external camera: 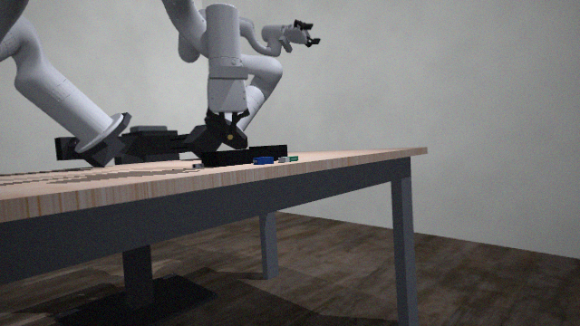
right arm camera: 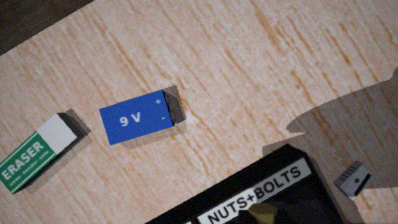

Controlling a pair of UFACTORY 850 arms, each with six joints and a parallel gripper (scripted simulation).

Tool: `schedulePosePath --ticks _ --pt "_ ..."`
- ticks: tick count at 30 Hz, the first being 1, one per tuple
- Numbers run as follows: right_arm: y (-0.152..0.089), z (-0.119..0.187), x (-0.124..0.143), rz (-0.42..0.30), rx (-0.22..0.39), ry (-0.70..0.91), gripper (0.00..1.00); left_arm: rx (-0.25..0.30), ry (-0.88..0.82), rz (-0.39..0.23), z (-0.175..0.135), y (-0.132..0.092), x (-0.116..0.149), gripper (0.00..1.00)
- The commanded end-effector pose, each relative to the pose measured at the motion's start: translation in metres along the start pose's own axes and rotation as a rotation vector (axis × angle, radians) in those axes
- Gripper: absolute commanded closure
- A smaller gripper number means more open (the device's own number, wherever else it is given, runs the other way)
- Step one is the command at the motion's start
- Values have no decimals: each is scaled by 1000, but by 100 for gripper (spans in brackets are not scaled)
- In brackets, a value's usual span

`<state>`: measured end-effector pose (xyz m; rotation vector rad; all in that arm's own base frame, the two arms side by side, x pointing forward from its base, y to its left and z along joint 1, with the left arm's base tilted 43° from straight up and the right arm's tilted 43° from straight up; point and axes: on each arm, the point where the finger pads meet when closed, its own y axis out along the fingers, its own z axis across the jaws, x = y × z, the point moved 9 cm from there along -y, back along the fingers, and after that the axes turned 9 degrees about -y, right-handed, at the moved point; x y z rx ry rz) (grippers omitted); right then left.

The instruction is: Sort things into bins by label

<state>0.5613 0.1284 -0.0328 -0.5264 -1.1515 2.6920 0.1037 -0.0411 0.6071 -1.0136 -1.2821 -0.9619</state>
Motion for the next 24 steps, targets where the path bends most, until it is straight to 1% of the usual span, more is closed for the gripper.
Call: schedulePosePath --ticks 1,3,6,8,9,12,23,24 --pt "-1 15 22 13 -10 157 90 0 1 -1 0 0 1 0" --pt "-1 20 28 9 -9 224 90 0 1 -1 0 0 1 0" --pt "-1 20 28 4 -7 326 90 0 1 -1 0 0 1 0" --pt "-1 20 28 4 -7 326 90 0 1 -1 0 0 1 0" --pt "-1 20 28 5 -9 427 90 0 1 -1 0 0 1 0" --pt "-1 20 28 1 -9 496 90 0 1 -1 0 0 1 0" --pt "-1 20 28 0 -14 895 90 0 1 -1 0 0 1 0" --pt "-1 20 28 0 -14 895 90 0 1 -1 0 0 1 0"
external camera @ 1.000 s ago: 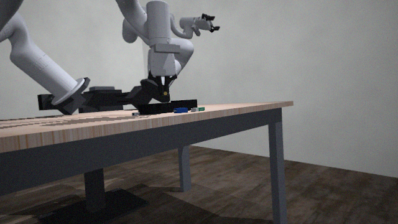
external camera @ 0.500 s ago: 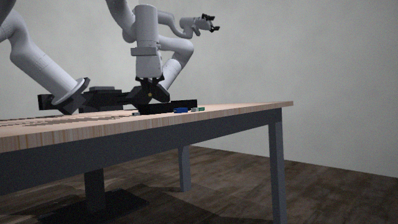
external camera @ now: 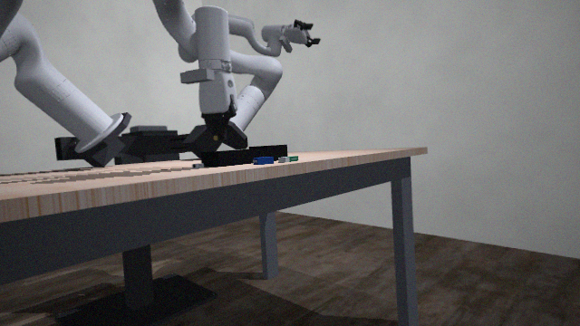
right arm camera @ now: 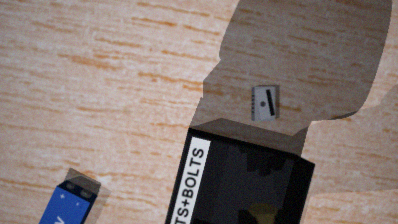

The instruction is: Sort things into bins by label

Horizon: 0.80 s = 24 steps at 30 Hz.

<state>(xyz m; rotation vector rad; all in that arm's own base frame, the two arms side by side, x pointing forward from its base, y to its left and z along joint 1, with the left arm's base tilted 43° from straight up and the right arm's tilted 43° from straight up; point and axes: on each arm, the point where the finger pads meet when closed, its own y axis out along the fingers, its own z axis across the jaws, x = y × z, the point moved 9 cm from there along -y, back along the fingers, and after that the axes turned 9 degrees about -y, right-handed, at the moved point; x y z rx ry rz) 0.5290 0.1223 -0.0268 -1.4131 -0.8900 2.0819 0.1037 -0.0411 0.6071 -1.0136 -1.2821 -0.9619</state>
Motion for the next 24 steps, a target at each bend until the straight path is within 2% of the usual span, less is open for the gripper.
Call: schedulePosePath --ticks 1,2,5,24 --pt "-1 1 1 8 -16 85 90 0 1 -1 0 0 1 0" --pt "-1 1 1 11 -23 187 90 0 1 -1 0 0 1 0" --pt "-1 2 2 16 -32 252 90 0 1 -1 0 0 1 0" --pt "3 2 2 16 -33 256 90 0 1 -1 0 0 1 0"
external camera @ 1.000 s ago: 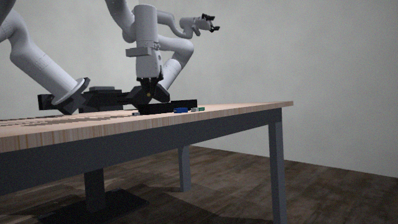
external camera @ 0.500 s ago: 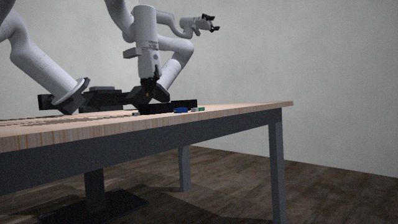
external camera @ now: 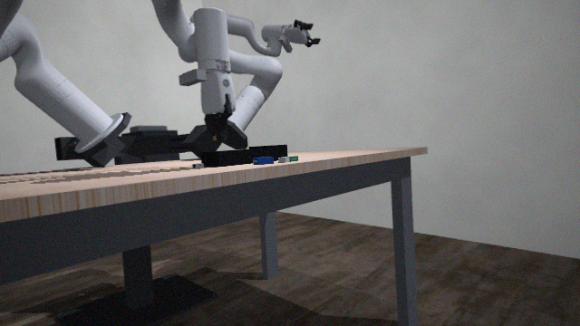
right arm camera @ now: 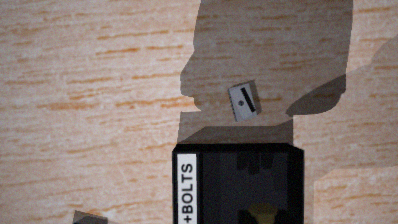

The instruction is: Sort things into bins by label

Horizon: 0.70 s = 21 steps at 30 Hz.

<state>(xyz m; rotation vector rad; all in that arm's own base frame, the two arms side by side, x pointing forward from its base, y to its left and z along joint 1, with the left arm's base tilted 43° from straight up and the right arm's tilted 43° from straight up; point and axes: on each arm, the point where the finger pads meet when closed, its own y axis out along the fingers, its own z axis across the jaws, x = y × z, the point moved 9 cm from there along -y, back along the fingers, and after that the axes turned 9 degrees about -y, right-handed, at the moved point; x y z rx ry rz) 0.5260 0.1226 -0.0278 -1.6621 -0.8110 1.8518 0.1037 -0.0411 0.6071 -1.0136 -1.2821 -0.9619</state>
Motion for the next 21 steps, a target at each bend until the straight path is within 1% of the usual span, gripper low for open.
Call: schedulePosePath --ticks 1,21 --pt "5 0 0 0 -1 0 90 0 1 -1 0 0 1 0" --pt "41 0 0 0 -1 0 90 0 1 -1 0 0 1 0"
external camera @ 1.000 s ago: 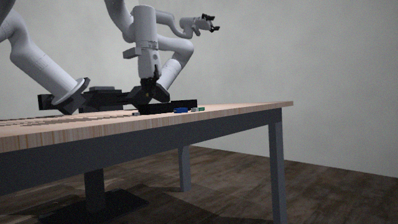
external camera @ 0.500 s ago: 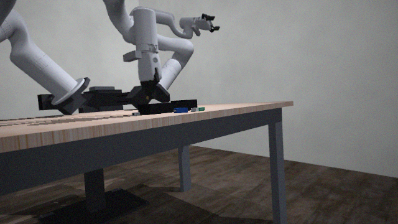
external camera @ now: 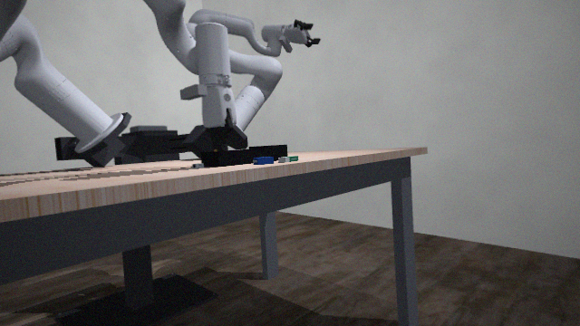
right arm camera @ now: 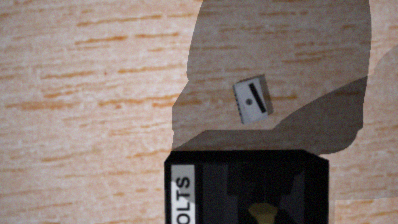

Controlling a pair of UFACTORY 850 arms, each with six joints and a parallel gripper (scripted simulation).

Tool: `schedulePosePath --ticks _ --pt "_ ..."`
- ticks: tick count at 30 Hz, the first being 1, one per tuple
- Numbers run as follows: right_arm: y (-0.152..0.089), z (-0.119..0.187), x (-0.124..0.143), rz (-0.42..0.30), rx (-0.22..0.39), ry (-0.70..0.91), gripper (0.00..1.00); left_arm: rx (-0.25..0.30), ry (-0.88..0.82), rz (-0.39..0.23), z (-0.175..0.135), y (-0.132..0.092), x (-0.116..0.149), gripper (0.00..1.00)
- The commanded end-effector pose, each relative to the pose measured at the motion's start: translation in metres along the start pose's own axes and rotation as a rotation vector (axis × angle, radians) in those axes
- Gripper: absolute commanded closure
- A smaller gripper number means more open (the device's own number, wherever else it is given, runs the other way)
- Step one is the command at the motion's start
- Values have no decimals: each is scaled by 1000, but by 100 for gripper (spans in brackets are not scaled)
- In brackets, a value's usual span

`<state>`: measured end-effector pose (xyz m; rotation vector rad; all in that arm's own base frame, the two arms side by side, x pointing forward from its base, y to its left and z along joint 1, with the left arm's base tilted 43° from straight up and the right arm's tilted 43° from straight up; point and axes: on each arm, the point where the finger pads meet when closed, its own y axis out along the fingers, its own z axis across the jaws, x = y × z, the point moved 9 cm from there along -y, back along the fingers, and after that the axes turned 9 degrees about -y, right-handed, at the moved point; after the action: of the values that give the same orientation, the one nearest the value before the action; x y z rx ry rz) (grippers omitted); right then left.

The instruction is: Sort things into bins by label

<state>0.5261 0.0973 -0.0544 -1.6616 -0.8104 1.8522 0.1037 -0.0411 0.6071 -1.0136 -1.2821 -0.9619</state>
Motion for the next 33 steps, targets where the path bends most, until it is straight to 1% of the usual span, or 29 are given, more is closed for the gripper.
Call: schedulePosePath --ticks 1,5,16,17,33 --pt "6 -1 0 0 -2 1 90 0 1 -1 0 0 1 0" --pt "13 -1 0 0 -2 1 90 0 1 -1 0 0 1 0" --pt "13 -1 0 0 -2 1 90 0 1 -1 0 0 1 0" --pt "13 -1 0 0 -2 1 70 0 1 -1 0 0 1 0" --pt "13 -1 0 0 -2 1 70 0 1 -1 0 0 1 0"
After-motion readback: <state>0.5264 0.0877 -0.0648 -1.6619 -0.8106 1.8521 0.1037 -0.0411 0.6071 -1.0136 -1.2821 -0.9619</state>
